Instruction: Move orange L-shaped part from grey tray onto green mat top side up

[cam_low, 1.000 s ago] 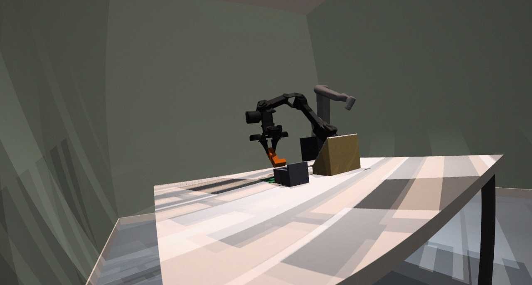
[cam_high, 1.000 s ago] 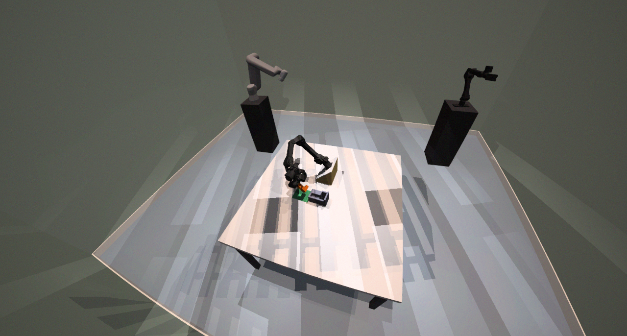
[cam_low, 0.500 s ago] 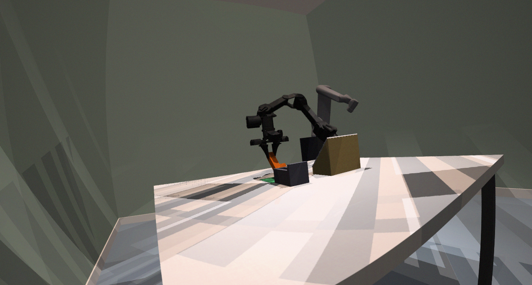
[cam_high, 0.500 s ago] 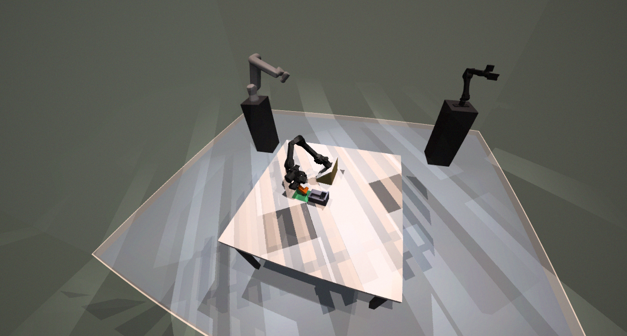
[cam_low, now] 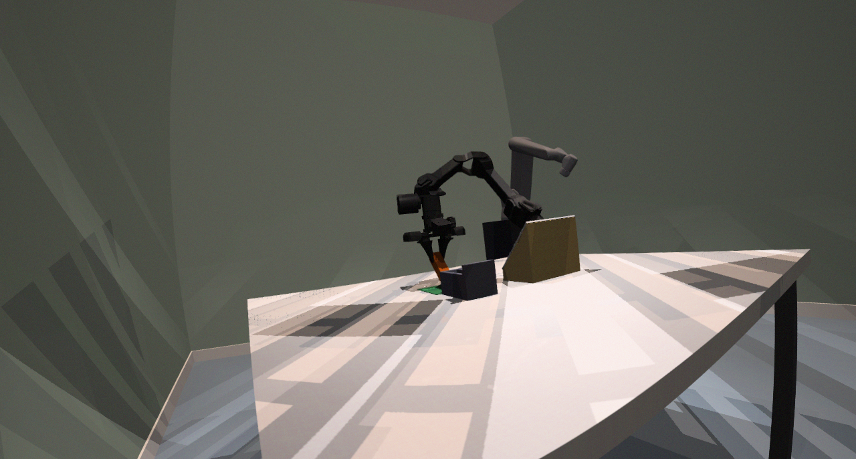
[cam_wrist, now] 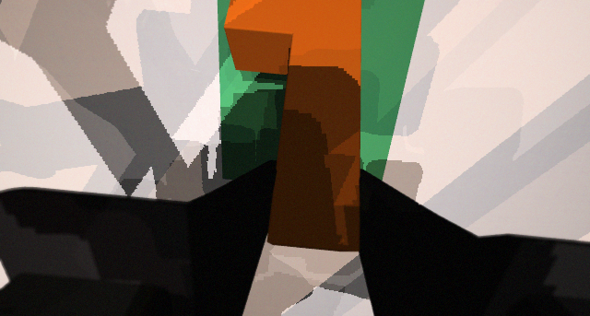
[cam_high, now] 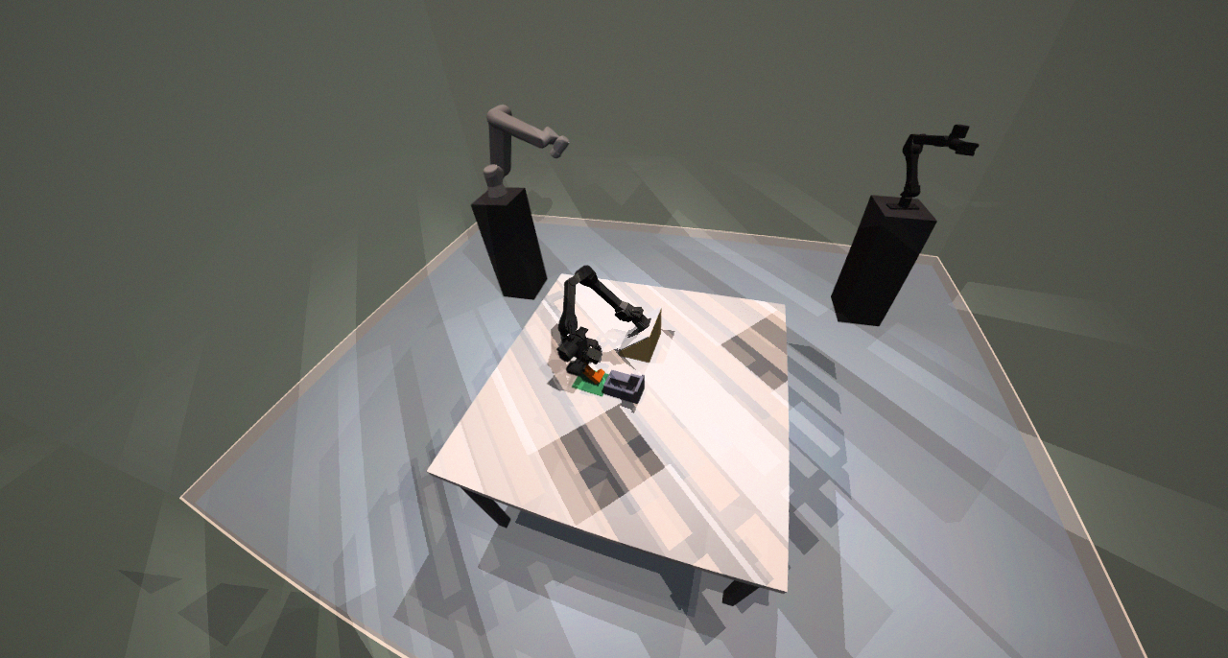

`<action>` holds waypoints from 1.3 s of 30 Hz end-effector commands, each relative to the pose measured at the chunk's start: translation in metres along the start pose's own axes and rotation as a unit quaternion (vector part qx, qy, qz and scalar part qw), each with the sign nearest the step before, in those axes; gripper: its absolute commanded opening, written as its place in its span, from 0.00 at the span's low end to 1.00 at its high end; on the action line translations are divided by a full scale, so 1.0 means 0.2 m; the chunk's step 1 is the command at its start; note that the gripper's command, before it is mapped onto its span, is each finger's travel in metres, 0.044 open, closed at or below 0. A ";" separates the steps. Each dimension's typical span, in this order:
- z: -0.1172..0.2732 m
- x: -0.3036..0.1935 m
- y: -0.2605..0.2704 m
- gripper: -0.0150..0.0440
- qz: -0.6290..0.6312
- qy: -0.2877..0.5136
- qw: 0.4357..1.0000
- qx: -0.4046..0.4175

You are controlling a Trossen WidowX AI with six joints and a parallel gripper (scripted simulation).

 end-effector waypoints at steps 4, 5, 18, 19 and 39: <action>-0.06 0.01 0.01 0.25 0.004 -0.001 1.000 0.002; -0.06 0.01 0.01 0.25 0.004 -0.001 1.000 0.002; -0.06 0.01 0.01 0.25 0.004 -0.001 1.000 0.002; -0.06 0.01 0.01 0.25 0.004 -0.001 1.000 0.002; 0.26 0.02 -0.01 0.93 0.003 -0.004 1.000 0.003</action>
Point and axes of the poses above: the point midway between the two fingers, 35 mm back from their tips, its own z axis back along the fingers, its own y axis across the jaws, x = y × z, the point moved 2 cm from there along z, back along the fingers, and after that the axes turned 12 degrees about -z, right-handed, at the moved point
